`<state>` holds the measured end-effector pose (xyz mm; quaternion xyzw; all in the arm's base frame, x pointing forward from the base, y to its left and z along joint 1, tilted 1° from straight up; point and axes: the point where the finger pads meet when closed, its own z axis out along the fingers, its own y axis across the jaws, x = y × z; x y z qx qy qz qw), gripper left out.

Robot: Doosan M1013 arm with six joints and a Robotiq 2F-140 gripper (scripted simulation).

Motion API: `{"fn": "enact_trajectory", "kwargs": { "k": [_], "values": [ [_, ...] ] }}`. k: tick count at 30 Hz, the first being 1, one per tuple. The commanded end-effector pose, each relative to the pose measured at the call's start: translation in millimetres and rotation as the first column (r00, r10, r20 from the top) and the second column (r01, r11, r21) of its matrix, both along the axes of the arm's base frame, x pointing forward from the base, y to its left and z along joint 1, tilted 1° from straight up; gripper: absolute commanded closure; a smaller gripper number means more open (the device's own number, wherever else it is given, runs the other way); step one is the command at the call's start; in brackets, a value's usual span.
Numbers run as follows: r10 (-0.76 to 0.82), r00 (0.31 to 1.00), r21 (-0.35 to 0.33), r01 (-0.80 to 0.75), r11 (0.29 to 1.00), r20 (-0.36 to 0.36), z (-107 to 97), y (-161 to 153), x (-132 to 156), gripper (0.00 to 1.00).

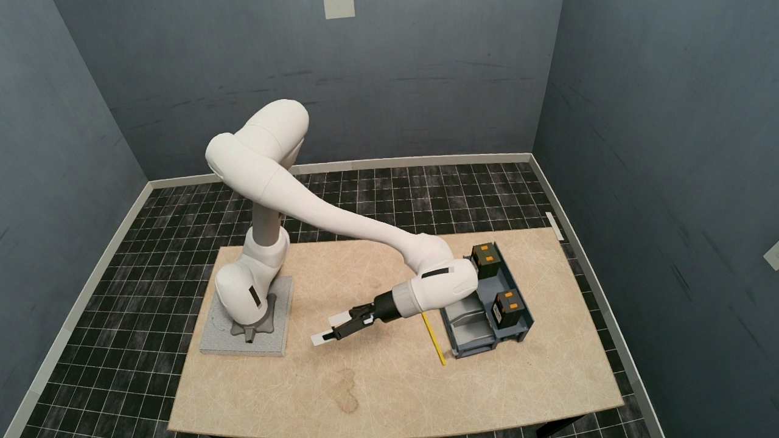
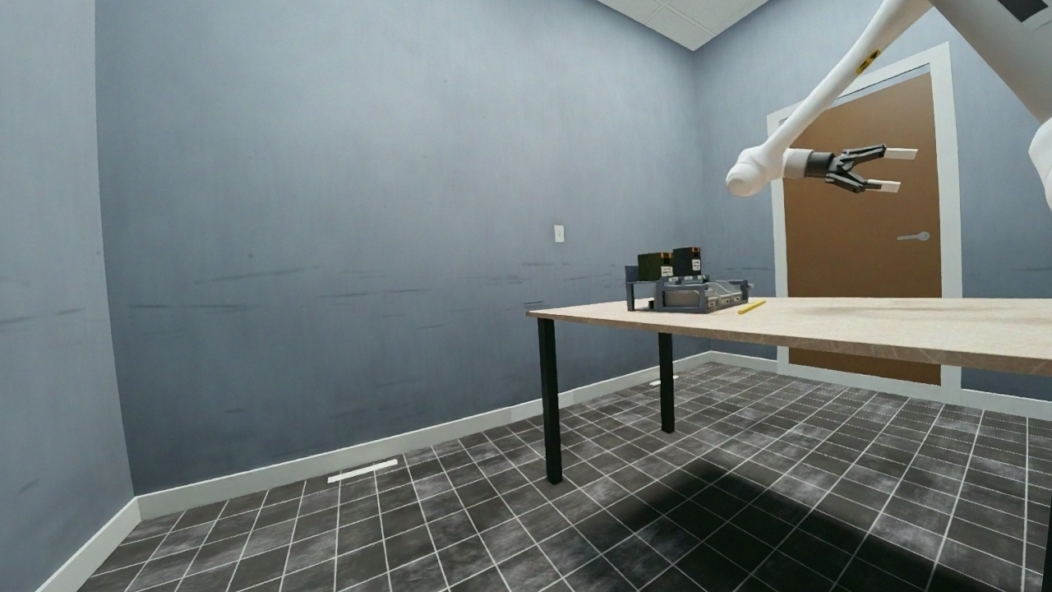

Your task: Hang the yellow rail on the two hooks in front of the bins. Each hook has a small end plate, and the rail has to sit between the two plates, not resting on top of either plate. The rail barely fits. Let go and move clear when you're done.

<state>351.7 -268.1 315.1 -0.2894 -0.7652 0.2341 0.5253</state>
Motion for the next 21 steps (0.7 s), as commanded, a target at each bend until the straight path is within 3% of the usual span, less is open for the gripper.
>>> {"fn": "enact_trajectory", "kwargs": {
  "k": [1, 17, 21],
  "values": [
    [0.000, 1.000, 0.000, 0.000, 1.000, 0.000, 0.1, 0.0, 0.0, 0.00],
    [0.000, 1.000, 0.000, 0.000, 1.000, 0.000, 0.1, 0.0, 0.0, 0.00],
    [-0.031, 0.996, -0.133, 0.041, 0.990, 0.080, -8.2, 8.4, 12.5, 0.00]
  ]
}}
